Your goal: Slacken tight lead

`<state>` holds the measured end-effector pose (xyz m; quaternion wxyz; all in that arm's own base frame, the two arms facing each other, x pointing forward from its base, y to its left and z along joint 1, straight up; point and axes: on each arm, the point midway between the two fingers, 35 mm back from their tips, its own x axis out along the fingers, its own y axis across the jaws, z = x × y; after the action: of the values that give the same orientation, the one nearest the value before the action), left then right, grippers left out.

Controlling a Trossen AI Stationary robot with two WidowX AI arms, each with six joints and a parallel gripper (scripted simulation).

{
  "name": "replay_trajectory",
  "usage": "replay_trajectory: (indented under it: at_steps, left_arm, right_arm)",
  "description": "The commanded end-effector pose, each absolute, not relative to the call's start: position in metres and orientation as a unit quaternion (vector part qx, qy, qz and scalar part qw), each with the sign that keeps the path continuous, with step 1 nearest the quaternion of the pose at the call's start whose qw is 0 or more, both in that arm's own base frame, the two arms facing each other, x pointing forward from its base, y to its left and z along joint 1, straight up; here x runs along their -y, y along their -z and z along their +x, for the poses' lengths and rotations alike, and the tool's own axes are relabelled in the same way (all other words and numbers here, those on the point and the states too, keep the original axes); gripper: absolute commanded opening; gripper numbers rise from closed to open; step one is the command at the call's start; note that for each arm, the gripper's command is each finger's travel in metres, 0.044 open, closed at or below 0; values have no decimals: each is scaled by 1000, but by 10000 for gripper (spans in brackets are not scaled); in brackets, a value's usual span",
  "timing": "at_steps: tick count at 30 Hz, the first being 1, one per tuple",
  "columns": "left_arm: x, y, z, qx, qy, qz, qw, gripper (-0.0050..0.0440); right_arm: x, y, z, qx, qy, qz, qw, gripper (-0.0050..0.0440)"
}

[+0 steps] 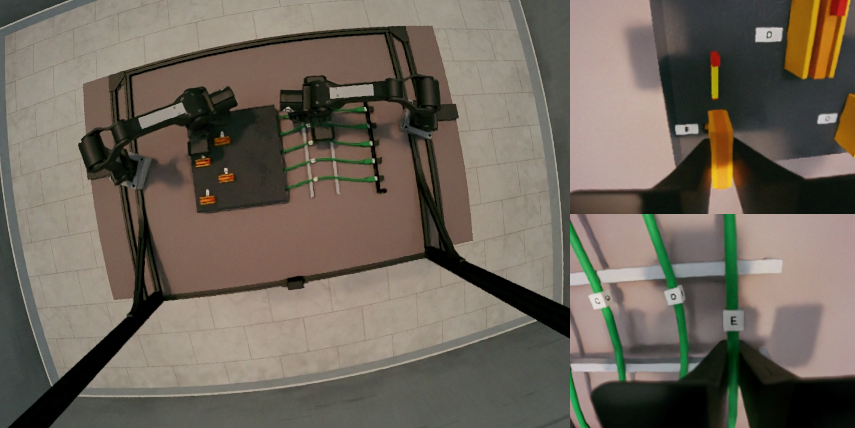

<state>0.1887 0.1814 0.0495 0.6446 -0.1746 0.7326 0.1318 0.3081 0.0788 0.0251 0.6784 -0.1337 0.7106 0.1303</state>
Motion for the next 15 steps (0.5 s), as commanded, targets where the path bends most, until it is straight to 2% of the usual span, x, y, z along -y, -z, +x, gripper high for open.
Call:
replay_trajectory:
  at_steps: [1, 15]
  left_arm:
    - [-184, -66, 191, -723, -138, -170, 655, -50]
    - [-184, -66, 192, -725, -137, -170, 653, -50]
  right_arm:
    - [-81, -42, 317, -693, -131, -133, 697, -50]
    - [-80, -57, 312, -703, -131, -133, 687, -50]
